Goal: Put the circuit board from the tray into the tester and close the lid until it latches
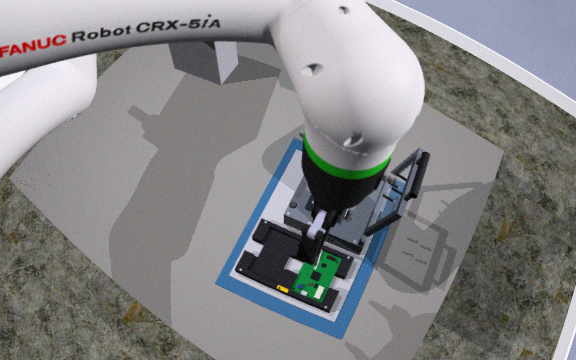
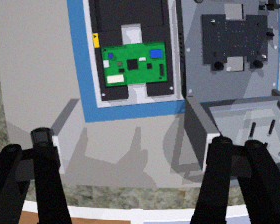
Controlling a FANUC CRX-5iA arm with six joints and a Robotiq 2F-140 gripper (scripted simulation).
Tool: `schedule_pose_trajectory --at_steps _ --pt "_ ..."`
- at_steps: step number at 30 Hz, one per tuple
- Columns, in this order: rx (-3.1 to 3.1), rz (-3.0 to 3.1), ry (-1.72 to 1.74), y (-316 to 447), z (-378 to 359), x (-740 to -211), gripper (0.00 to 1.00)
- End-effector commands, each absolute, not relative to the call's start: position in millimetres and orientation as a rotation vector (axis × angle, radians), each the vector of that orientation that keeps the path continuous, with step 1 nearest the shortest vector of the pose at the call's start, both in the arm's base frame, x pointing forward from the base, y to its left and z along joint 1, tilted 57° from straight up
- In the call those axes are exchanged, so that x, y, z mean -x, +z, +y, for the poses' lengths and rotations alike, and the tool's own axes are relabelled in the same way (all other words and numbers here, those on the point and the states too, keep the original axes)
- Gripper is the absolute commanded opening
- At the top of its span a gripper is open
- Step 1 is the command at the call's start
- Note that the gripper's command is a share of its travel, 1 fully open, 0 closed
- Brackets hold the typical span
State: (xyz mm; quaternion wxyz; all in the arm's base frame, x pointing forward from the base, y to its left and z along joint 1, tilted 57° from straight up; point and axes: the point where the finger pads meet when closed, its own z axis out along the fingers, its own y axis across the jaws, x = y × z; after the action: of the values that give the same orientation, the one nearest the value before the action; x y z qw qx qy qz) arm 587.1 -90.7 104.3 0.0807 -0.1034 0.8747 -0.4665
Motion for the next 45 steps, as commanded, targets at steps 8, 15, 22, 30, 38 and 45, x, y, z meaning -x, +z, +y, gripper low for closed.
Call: schedule_pose_trajectory --at_steps 8,15,22,30,38,45 --pt "0.310 2.612 -1.394 55 -170 -603 0.58" --pt "0.310 2.612 -1.394 33 -205 -609 0.58" --pt "0.310 2.612 -1.394 14 -236 -615 0.58" --pt "0.310 2.612 -1.394 9 -245 -616 0.58" --pt "0.310 2.612 -1.394 8 -245 -616 0.58" --pt "0.310 2.612 -1.394 8 -245 -616 0.58"
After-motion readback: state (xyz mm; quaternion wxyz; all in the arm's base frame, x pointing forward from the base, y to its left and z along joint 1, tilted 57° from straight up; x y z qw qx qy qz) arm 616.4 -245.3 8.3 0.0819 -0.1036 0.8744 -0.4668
